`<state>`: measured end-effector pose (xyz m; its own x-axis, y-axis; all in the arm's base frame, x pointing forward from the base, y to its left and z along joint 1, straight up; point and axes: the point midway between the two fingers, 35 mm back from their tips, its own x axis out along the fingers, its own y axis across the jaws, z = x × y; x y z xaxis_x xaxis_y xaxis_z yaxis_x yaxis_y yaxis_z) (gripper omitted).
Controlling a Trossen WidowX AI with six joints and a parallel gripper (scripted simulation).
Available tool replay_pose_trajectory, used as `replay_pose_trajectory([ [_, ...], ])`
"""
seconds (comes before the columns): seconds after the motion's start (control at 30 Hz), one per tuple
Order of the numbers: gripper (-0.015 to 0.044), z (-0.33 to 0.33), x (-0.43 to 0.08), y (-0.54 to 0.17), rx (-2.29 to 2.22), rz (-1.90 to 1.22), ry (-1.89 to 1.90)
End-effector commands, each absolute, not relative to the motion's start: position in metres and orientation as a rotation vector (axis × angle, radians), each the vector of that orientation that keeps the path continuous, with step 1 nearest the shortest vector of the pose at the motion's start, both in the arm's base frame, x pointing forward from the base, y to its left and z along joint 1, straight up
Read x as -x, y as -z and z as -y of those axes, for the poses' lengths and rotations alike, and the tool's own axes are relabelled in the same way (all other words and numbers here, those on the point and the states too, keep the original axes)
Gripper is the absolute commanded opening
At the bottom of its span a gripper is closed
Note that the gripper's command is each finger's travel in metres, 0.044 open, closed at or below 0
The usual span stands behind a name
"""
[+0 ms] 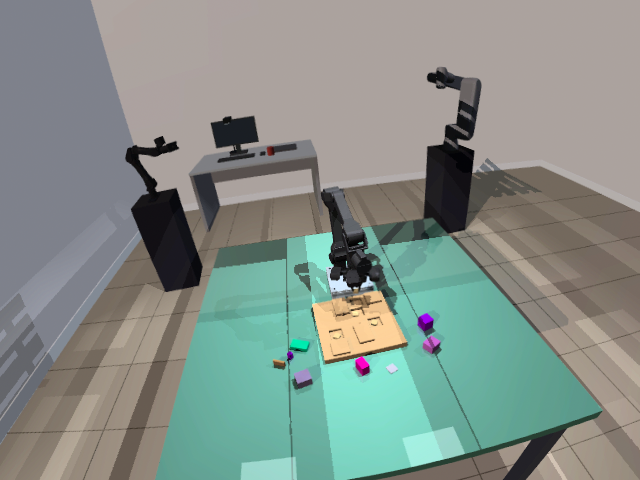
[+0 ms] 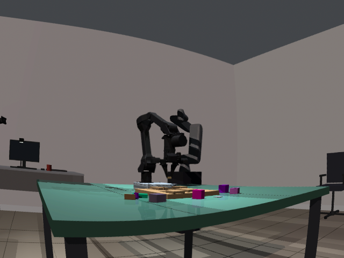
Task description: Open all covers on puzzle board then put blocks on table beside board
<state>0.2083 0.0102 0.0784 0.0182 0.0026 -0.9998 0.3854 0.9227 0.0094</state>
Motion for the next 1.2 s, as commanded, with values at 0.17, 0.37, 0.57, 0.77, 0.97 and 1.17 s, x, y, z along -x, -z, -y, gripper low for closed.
replay_pose_trajectory([
  [0.17,0.008,-0.01,-0.207,-0.102,-0.314,-1.529,0.304],
  [0.37,0.008,-0.018,-0.213,-0.106,-0.314,-1.529,0.303],
  [0.57,0.008,-0.033,-0.224,-0.109,-0.316,-1.528,0.302],
  [0.77,0.008,-0.05,-0.235,-0.111,-0.317,-1.528,0.301],
  [0.97,0.008,-0.068,-0.243,-0.113,-0.318,-1.528,0.3],
  [1.17,0.008,-0.087,-0.251,-0.114,-0.319,-1.527,0.299],
])
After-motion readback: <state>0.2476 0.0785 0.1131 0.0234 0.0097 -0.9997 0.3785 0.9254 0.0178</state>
